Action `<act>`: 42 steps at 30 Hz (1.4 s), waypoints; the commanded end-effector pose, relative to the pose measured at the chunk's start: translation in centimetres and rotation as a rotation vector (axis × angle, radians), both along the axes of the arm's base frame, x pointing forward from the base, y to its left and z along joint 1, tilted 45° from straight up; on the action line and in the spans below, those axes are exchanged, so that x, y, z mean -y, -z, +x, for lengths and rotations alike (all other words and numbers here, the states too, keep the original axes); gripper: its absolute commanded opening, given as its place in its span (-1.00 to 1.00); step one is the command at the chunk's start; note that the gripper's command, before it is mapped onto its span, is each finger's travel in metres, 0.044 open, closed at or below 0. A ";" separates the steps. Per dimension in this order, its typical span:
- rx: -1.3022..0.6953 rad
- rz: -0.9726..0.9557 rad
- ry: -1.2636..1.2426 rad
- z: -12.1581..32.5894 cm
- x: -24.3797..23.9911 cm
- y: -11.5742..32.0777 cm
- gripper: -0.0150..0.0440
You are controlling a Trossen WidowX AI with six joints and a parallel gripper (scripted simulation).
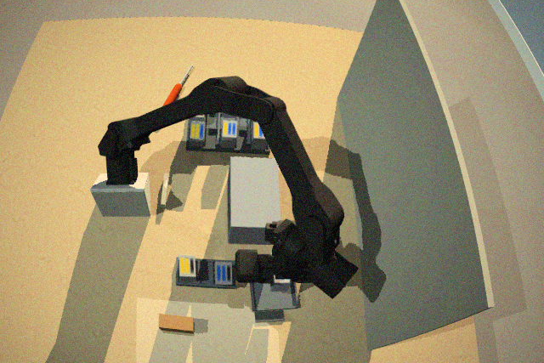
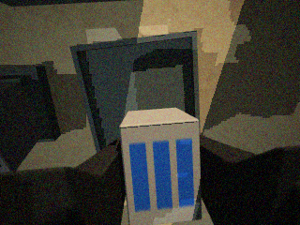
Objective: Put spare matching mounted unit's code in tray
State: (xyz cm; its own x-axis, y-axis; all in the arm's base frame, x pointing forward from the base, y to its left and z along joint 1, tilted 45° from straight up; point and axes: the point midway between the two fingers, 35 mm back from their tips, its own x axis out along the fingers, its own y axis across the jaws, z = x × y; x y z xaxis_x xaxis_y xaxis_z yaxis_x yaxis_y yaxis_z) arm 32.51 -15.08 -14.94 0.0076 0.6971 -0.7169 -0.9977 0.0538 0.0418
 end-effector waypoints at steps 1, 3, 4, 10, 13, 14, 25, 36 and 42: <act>-0.005 0.004 0.006 -0.1 -0.3 0.2 -0.49; -0.005 0.004 0.006 -0.1 -0.4 0.3 -0.49; -0.005 0.004 0.006 -0.1 -0.5 0.4 -0.49; -0.005 0.005 0.006 -0.2 -0.9 0.7 -0.49; -0.005 0.005 0.006 -0.2 -1.0 0.8 -0.49; -0.005 0.005 0.006 -0.2 -1.1 0.9 -0.49; -0.005 0.006 0.005 -0.4 -1.8 1.4 -0.49; 0.000 0.003 -0.001 -0.3 -2.0 1.6 -0.22; 0.000 0.003 -0.001 -0.3 -2.0 1.6 0.31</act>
